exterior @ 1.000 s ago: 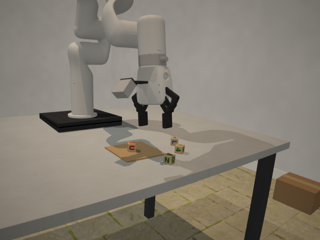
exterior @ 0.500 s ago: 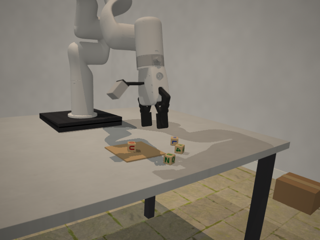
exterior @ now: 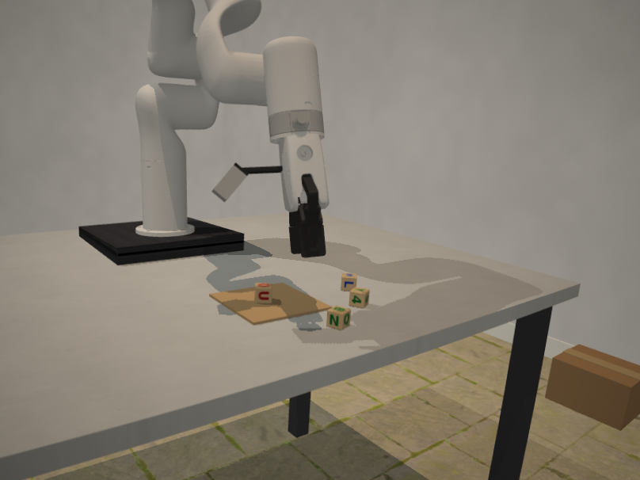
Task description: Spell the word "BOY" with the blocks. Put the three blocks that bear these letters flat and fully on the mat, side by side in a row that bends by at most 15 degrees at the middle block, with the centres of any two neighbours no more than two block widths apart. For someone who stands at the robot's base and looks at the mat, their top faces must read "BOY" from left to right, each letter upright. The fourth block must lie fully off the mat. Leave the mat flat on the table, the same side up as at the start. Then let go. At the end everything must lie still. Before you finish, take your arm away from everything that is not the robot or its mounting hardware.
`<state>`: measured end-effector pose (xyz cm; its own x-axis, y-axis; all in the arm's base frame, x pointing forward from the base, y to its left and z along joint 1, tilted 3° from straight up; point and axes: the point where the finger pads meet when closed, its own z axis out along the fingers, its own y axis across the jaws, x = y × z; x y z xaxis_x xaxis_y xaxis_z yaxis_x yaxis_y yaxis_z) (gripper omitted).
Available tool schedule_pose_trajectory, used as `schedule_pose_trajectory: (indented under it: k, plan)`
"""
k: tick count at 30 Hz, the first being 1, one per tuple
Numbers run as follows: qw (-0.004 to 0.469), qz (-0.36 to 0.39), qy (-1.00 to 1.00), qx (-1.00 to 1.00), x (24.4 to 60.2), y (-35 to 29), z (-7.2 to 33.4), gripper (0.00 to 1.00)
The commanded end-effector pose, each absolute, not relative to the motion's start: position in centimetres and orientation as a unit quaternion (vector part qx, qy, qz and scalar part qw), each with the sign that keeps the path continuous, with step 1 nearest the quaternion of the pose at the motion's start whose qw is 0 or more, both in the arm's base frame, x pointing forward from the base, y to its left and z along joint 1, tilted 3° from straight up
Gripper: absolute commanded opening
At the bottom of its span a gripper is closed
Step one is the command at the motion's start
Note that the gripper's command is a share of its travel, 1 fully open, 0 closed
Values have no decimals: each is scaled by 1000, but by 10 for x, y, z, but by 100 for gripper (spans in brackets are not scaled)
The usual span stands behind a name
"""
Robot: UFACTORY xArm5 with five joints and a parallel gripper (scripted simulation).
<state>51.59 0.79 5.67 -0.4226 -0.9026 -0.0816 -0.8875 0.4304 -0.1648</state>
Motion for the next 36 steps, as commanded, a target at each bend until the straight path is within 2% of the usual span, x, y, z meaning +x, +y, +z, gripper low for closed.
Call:
schedule_pose_trajectory:
  k: [1,36]
  plan:
    - [90,-49,866,-490,516,8,58,100]
    - [152,-19,979,-136,506,8,58,100]
